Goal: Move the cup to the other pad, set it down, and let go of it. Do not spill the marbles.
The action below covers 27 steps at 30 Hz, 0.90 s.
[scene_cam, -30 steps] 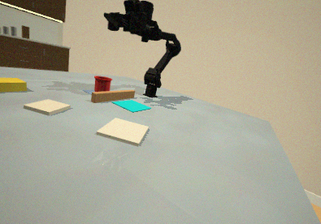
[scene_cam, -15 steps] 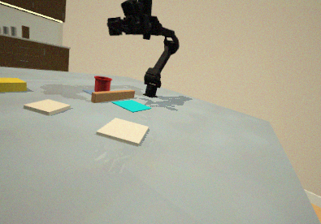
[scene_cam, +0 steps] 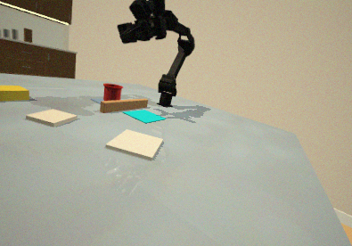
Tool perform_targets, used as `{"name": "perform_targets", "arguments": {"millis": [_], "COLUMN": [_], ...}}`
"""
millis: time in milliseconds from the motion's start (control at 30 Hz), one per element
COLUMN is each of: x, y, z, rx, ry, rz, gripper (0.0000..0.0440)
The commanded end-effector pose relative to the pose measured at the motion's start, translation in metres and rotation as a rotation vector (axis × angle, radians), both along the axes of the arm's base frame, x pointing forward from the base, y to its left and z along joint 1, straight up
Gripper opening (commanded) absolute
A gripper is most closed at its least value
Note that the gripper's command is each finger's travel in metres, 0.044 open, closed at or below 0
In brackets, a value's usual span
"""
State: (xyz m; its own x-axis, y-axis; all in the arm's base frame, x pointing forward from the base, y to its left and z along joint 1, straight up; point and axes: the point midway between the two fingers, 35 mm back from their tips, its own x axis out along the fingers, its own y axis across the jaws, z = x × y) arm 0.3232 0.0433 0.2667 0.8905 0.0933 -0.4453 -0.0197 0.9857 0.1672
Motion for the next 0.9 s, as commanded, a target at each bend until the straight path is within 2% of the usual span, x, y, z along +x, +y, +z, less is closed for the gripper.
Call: {"name": "perform_targets", "arguments": {"millis": [0,867], "x": [0.001,-0.006], "y": [0.004,0.006], "z": [-0.006,-0.045], "rx": [0.009,-0.057], "ry": [0.067,0.487], "rz": [0.001,-0.015], "gripper": [0.0078,0.0102]}}
